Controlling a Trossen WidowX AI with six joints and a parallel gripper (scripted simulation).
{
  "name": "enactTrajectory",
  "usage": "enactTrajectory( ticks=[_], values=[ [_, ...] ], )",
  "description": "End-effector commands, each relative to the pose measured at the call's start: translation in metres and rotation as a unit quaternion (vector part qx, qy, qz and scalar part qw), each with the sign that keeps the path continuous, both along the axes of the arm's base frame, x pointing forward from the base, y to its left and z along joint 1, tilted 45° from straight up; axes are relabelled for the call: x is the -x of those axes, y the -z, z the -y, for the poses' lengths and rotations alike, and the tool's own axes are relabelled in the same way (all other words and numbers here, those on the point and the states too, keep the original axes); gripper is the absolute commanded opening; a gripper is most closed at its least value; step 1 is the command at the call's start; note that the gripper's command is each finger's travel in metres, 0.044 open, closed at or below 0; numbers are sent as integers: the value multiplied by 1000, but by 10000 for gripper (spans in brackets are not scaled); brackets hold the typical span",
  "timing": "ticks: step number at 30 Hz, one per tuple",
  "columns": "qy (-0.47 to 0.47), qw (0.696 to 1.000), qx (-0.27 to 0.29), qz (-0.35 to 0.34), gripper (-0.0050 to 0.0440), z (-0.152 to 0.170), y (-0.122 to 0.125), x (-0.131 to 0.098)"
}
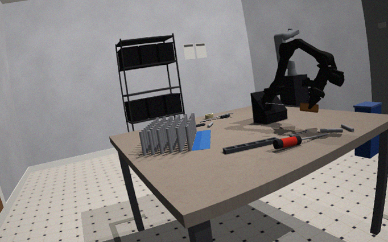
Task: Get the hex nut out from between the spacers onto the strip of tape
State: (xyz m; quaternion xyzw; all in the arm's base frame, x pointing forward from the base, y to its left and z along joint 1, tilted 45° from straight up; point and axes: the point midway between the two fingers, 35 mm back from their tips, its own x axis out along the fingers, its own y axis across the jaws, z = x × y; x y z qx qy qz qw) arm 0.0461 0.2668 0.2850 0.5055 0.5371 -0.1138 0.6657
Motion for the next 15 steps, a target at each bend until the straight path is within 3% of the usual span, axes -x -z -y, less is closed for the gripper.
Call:
enactTrajectory(
  ticks=[1, 15],
  values=[
    [-2, 1000, 7, -6, -50, 2, 2, -13],
    [-15, 998, 43, -35, -50, 6, 24, -48]
  ],
)
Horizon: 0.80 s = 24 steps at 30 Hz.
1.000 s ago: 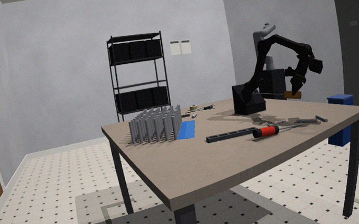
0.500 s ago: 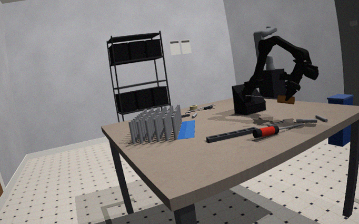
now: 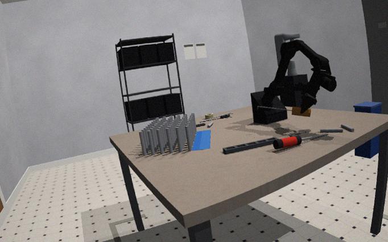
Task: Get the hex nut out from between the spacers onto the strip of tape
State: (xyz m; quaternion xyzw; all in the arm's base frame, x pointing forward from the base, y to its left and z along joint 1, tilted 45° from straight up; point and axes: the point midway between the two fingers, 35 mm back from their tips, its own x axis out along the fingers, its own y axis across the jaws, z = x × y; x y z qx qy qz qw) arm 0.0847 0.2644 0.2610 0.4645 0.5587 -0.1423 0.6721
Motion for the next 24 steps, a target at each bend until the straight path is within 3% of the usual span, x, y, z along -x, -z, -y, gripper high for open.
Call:
enactTrajectory(
  ticks=[1, 24],
  values=[
    [-2, 1000, 1, -8, -50, 4, 2, -13],
    [-32, 998, 14, -61, -50, 26, 35, -76]
  ],
)
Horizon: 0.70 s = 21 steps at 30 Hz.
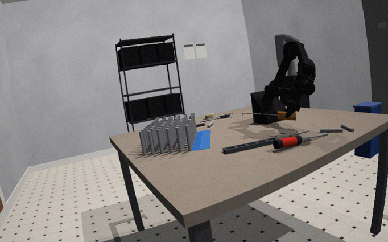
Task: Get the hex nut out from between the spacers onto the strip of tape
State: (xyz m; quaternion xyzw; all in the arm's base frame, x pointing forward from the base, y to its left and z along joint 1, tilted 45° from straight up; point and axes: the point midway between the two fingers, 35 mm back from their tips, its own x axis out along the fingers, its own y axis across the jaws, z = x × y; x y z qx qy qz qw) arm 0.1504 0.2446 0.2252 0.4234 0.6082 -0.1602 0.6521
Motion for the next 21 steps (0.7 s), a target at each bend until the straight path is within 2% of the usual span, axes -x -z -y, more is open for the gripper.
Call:
enactTrajectory(
  ticks=[1, 21],
  values=[
    [-1, 1000, -8, -2, -50, 6, 0, -10],
    [-25, 999, -39, -27, -50, 37, 21, -57]
  ],
)
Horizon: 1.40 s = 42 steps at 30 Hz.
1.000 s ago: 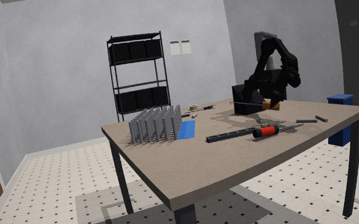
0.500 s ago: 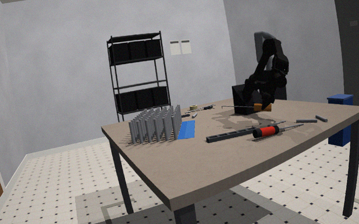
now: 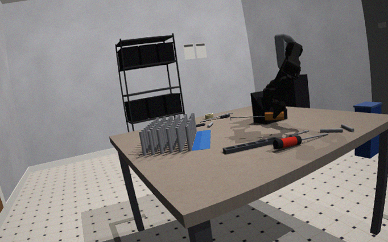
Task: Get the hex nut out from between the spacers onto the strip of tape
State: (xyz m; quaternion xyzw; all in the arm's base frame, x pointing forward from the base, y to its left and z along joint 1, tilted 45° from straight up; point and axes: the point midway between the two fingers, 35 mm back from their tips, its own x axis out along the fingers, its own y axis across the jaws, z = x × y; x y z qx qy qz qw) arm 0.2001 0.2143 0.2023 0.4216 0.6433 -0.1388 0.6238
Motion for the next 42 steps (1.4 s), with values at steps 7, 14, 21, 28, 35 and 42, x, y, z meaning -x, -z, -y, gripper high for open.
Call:
enactTrajectory(
  ticks=[7, 14, 21, 28, 35, 42],
  values=[
    [-7, 999, -31, 2, -50, 23, 5, -26],
    [-13, 999, -52, 6, -50, 38, 11, -40],
    [-17, 997, -74, 15, -50, 55, 16, -53],
    [-21, 994, -101, 32, -50, 77, 20, -67],
    [-23, 991, -120, 49, -50, 93, 23, -76],
    [-24, 986, -145, 79, -50, 117, 26, -86]
  ],
)
